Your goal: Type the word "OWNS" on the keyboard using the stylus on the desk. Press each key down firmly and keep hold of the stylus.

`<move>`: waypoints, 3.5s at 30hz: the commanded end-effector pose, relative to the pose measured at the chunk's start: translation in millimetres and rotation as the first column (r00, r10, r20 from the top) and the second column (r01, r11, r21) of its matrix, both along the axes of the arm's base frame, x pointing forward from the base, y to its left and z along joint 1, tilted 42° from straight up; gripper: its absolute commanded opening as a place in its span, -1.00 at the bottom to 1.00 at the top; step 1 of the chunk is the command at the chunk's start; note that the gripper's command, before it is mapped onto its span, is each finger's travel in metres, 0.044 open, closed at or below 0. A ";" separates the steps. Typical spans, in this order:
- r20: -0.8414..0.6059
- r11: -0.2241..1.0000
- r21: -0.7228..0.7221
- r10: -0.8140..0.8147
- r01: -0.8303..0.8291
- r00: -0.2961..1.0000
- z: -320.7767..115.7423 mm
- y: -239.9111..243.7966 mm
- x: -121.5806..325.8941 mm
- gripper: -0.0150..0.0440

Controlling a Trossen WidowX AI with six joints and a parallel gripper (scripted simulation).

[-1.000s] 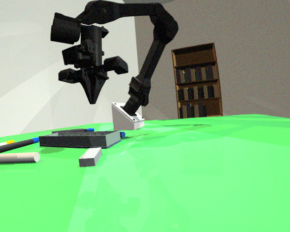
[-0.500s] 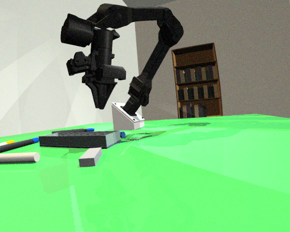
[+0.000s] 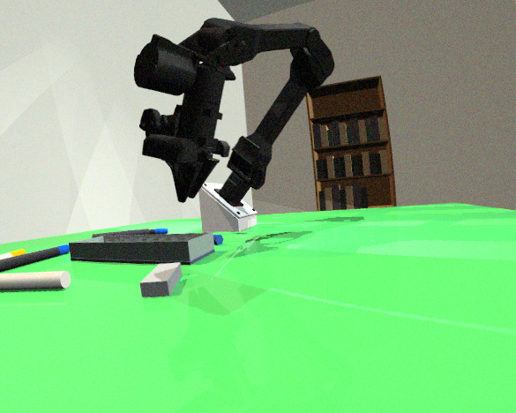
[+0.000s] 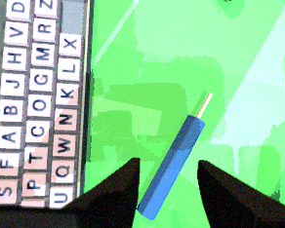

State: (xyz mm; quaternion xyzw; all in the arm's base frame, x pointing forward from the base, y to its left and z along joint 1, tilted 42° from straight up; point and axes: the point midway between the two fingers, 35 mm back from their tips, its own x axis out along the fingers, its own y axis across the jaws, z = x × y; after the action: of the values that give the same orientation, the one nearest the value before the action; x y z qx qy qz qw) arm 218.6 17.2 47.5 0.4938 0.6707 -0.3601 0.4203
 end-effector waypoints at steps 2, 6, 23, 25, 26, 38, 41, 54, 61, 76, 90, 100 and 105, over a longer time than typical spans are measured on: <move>-0.132 0.872 -0.260 -0.458 0.415 0.879 -11.6 2.6 -28.0 0.02; -0.132 0.872 -0.260 -0.458 0.415 0.879 -11.6 2.6 -28.0 0.02; -0.132 0.872 -0.260 -0.458 0.415 0.879 -17.0 7.5 -28.3 0.02; -0.132 0.872 -0.260 -0.458 0.415 0.879 -17.5 8.0 -28.4 0.02; -0.132 0.872 -0.260 -0.458 0.415 0.879 -18.0 8.4 -28.4 0.02; -0.132 0.872 -0.260 -0.458 0.415 0.879 -23.3 13.7 -28.9 0.02; -0.132 0.872 -0.260 -0.458 0.415 0.879 -24.3 14.8 -29.0 0.02; -0.132 0.872 -0.259 -0.458 0.415 0.879 -29.9 20.5 -29.5 0.02; -0.132 0.872 -0.259 -0.458 0.415 0.879 -32.6 23.4 -30.0 0.02; -0.132 0.872 -0.259 -0.458 0.415 0.879 -39.3 29.8 -30.4 0.02; -0.133 0.872 -0.259 -0.457 0.415 0.879 -46.0 35.9 -30.8 0.02; -0.133 0.872 -0.258 -0.457 0.415 0.879 -51.1 40.6 -31.1 0.02; -0.133 0.872 -0.258 -0.457 0.415 0.879 -53.9 43.2 -31.3 0.02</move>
State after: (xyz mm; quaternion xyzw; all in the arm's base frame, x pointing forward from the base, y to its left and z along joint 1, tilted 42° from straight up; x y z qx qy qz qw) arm 190.0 57.9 -3.8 0.5480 0.5316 -0.5627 0.3171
